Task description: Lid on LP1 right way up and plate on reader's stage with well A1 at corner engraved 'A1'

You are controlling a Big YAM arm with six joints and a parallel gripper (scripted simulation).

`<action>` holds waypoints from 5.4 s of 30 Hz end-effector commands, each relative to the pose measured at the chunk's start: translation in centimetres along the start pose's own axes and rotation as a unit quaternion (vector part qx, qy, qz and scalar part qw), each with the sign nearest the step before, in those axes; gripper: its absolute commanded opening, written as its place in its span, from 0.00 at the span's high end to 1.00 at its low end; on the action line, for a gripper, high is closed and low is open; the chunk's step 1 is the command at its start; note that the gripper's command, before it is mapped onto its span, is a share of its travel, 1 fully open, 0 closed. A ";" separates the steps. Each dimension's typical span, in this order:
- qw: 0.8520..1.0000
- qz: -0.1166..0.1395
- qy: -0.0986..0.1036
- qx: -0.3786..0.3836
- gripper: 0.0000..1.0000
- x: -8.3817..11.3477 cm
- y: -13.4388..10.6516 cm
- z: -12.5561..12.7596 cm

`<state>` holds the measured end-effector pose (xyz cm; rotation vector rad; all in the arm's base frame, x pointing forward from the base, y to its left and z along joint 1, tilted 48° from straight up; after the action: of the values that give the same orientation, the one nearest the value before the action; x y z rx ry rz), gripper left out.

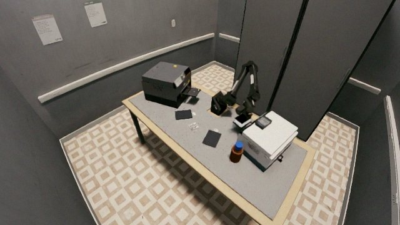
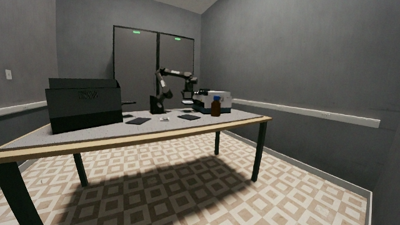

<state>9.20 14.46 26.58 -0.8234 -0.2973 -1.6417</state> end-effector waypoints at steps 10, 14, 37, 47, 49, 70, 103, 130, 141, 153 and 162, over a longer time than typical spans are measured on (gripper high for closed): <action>0.999 -0.028 0.004 0.016 0.15 1.3 0.8 2.7; 0.999 -0.036 0.006 0.013 0.15 1.5 2.2 3.5; 0.997 -0.072 -0.029 -0.008 0.15 1.5 7.7 4.3; 0.997 -0.071 -0.039 -0.021 0.15 1.2 9.7 4.0; 0.996 -0.074 -0.035 -0.017 0.15 1.4 10.7 4.0; 0.994 -0.077 -0.058 -0.043 0.15 1.2 15.6 2.8; 0.992 -0.089 -0.069 -0.063 0.15 2.2 23.6 0.0; 0.988 -0.084 -0.078 -0.102 0.15 2.9 28.7 -3.8; 0.987 -0.076 -0.079 -0.119 0.15 3.0 30.4 -6.5; 0.987 -0.088 -0.080 -0.107 0.15 3.7 33.0 -8.6; 0.986 -0.068 -0.080 -0.130 0.15 3.3 33.1 -10.1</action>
<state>35.33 -1.43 12.06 -1.1939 -0.2205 -1.7352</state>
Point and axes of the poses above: the point where the finger pads meet when closed, its own x axis back along the fingers, its own z axis across the jaws, y = z × x, the point moved 4 cm from there along x, back along the fingers, and after that the axes turned 6 degrees about -x, right-handed, at the moved point
